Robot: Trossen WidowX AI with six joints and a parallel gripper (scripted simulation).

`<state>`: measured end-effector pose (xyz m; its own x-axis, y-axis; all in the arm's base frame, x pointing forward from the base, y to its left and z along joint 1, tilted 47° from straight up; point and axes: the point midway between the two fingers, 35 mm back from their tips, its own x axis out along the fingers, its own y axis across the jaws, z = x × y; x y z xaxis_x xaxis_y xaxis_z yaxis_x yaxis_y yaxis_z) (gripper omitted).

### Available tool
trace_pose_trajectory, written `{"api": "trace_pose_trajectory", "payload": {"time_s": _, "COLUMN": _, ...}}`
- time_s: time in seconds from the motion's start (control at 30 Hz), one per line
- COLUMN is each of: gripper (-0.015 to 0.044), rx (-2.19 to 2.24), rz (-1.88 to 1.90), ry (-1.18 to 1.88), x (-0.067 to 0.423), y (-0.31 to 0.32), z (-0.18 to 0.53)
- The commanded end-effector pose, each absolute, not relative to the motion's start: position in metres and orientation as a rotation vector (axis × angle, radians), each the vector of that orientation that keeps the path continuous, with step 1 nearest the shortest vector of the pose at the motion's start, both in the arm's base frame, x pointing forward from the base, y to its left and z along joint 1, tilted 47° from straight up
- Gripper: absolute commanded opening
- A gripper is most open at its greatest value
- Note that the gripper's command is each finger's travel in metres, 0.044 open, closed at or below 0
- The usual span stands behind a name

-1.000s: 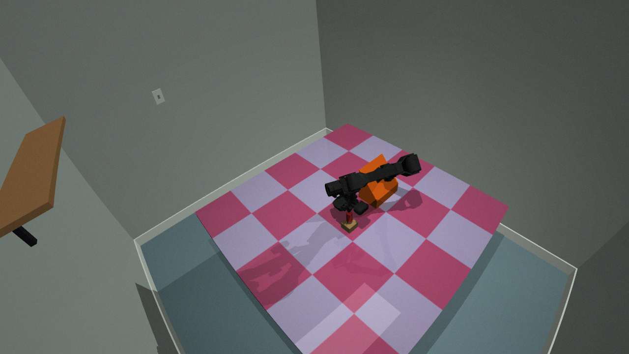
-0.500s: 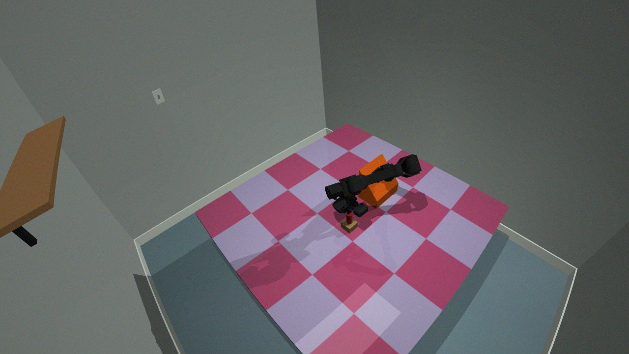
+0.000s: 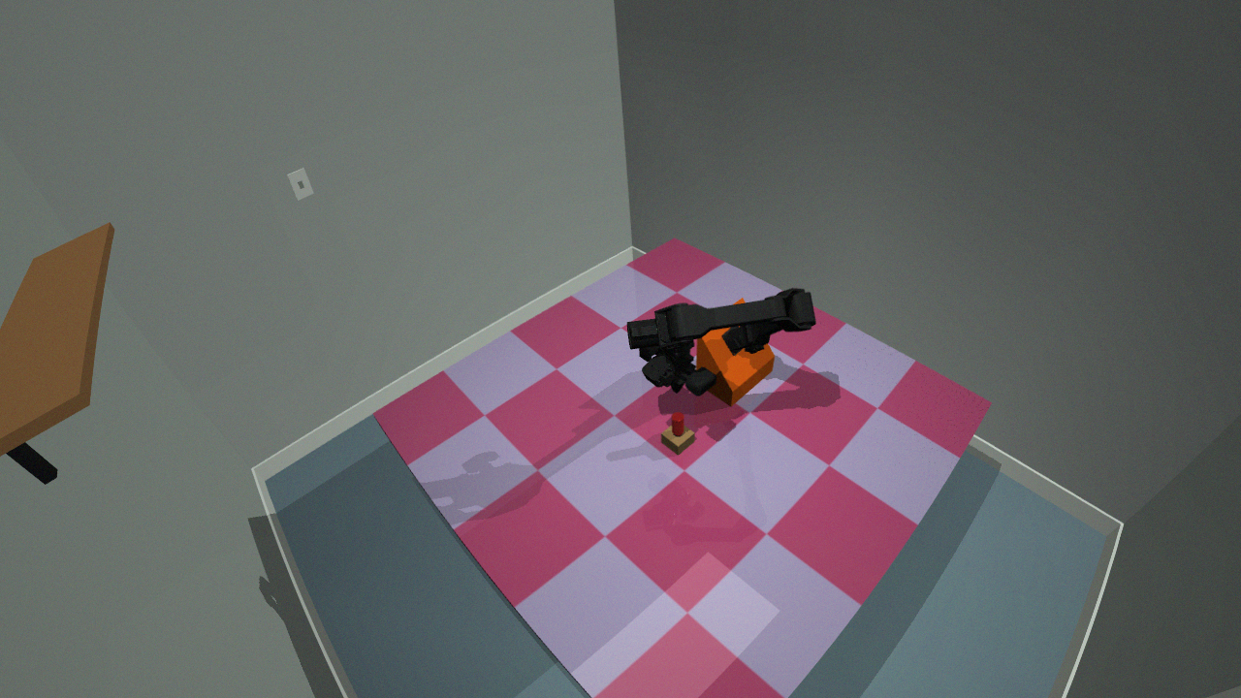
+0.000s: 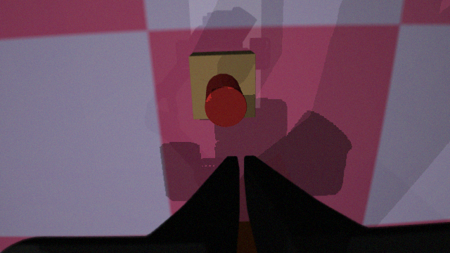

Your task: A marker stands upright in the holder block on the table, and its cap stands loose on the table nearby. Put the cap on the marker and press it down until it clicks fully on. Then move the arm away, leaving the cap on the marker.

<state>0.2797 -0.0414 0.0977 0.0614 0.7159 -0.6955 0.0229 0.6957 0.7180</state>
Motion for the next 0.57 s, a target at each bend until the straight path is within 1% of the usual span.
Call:
{"api": "trace_pose_trajectory", "payload": {"time_s": 0.0, "gripper": 0.0079, "rx": 0.647, "rz": 0.593, "ry": 1.437, "x": 0.2786, "y": -0.0421, "z": 0.0996}}
{"api": "trace_pose_trajectory", "payload": {"time_s": 0.43, "gripper": 0.0420, "rx": 0.647, "rz": 0.593, "ry": 1.437, "x": 0.2786, "y": -0.0421, "z": 0.0996}}
{"api": "trace_pose_trajectory", "payload": {"time_s": 0.47, "gripper": 0.0440, "rx": 0.647, "rz": 0.593, "ry": 1.437, "x": 0.2786, "y": -0.0421, "z": 0.0996}}
{"api": "trace_pose_trajectory", "payload": {"time_s": 0.53, "gripper": 0.0440, "rx": 0.647, "rz": 0.593, "ry": 1.437, "x": 0.2786, "y": -0.0421, "z": 0.0996}}
